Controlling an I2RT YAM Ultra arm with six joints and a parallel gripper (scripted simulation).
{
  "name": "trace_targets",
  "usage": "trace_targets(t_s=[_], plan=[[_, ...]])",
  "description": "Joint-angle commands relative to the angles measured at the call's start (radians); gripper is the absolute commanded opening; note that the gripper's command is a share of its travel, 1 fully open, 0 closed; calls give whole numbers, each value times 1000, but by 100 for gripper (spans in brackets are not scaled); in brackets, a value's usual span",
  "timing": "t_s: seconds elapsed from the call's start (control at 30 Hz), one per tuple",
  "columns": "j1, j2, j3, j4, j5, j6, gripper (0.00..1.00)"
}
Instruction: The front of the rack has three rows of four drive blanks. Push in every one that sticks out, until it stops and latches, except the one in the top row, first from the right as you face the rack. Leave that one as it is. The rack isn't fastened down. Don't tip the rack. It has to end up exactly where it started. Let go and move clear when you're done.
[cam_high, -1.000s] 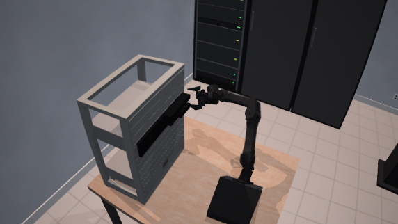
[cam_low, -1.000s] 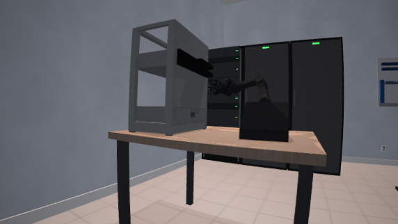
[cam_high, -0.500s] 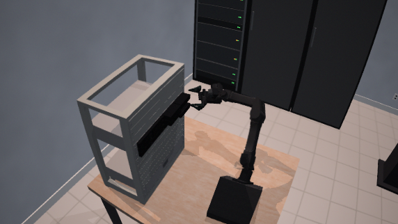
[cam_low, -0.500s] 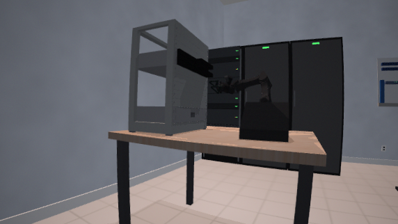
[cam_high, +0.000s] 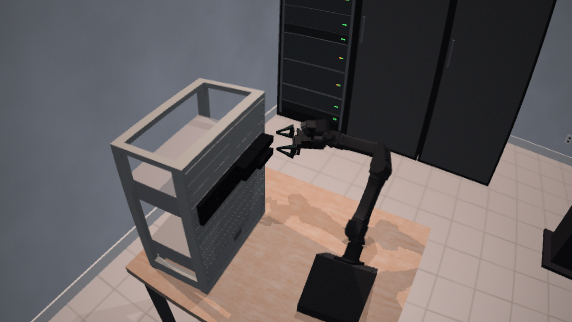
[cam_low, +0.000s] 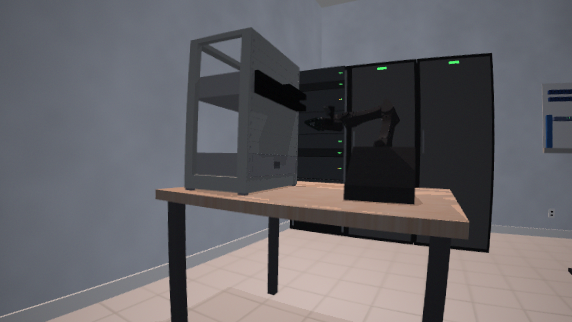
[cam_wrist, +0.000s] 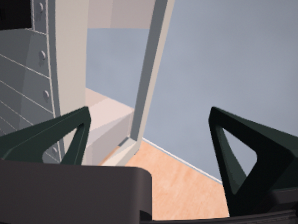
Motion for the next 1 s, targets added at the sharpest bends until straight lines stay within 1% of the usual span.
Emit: trace_targets(t_s=[0.0, 0.3, 0.37, 0.4, 0.73, 0.87, 0.93, 0.97], plan=[[26, -60, -55, 64, 88, 184, 100], [43, -193, -207, 189, 263, 517, 100], [43, -193, -207, 189, 263, 517, 100], [52, -212, -233, 215, 299, 562, 100], [69, -333, -371, 327, 466, 869, 100], [77, -372, -417, 366, 525, 968, 100], [77, -372, -417, 366, 525, 968, 100], [84, -382, -430, 379, 550, 993, 100]])
